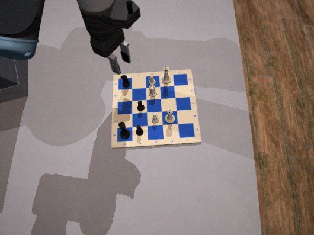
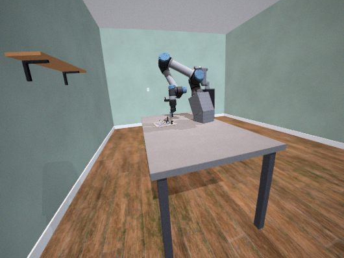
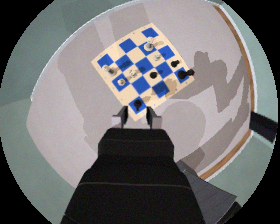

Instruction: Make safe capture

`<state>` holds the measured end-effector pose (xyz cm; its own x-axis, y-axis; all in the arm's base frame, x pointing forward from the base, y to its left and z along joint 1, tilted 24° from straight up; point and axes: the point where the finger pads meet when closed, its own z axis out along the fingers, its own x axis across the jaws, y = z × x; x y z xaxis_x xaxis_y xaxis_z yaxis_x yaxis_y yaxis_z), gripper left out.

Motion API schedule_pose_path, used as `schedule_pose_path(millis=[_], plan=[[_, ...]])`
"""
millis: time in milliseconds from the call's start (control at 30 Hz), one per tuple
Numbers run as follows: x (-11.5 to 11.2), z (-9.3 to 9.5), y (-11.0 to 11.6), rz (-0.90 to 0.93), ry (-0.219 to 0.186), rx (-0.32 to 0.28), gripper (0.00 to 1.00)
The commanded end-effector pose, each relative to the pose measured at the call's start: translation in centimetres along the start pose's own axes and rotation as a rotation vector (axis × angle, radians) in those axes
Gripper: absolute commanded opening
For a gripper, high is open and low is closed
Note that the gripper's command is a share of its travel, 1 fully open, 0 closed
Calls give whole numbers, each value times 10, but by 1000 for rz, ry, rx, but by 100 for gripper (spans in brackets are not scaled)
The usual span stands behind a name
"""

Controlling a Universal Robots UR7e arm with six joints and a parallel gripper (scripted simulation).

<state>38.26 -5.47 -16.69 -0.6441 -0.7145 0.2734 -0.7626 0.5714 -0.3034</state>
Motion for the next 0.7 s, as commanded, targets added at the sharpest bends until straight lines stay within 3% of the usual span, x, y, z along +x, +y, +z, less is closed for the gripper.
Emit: schedule_pose_path(millis=[0, 667], plan=[[0, 8, 0, 0, -1, 1, 73], [0, 28, -1, 0, -1, 1, 73]])
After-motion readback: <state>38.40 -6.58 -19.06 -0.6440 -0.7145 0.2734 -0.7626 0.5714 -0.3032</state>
